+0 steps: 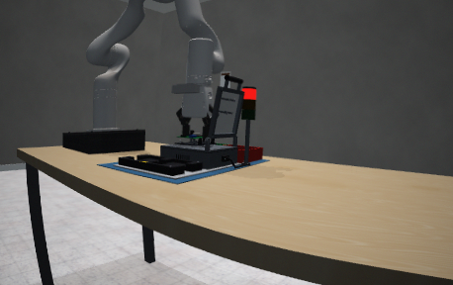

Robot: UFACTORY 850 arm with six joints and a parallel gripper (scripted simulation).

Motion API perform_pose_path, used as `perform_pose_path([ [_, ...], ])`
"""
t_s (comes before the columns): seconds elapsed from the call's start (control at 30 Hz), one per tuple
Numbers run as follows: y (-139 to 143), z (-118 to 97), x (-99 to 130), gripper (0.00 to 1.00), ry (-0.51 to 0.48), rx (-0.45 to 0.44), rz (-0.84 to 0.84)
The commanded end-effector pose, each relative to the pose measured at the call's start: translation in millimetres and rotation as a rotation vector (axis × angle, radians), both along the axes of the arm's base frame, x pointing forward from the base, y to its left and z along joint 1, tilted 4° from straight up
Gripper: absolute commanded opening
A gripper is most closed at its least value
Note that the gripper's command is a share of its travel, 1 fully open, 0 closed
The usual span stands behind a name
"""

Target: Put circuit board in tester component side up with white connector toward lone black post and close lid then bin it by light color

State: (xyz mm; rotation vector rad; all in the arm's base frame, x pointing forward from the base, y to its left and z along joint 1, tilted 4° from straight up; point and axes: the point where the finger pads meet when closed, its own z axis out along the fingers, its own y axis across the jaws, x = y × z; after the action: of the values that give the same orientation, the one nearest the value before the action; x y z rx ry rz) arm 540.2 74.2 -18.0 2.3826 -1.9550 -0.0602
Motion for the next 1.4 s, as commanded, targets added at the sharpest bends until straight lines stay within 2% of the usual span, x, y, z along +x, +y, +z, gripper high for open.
perform_pose_path([
  [0.0,0.2,2.2,1.1,0.79,-0.002,0.000,0.000],
  [0.77,0.3,9.3,1.6,0.79,-0.002,0.000,0.000],
  [0.97,0.6,24.5,2.6,0.79,-0.002,0.000,0.000],
  [1.27,1.4,60.2,4.9,0.79,-0.002,0.000,0.000],
  [1.37,1.4,63.9,5.1,0.79,-0.002,0.000,0.000],
])
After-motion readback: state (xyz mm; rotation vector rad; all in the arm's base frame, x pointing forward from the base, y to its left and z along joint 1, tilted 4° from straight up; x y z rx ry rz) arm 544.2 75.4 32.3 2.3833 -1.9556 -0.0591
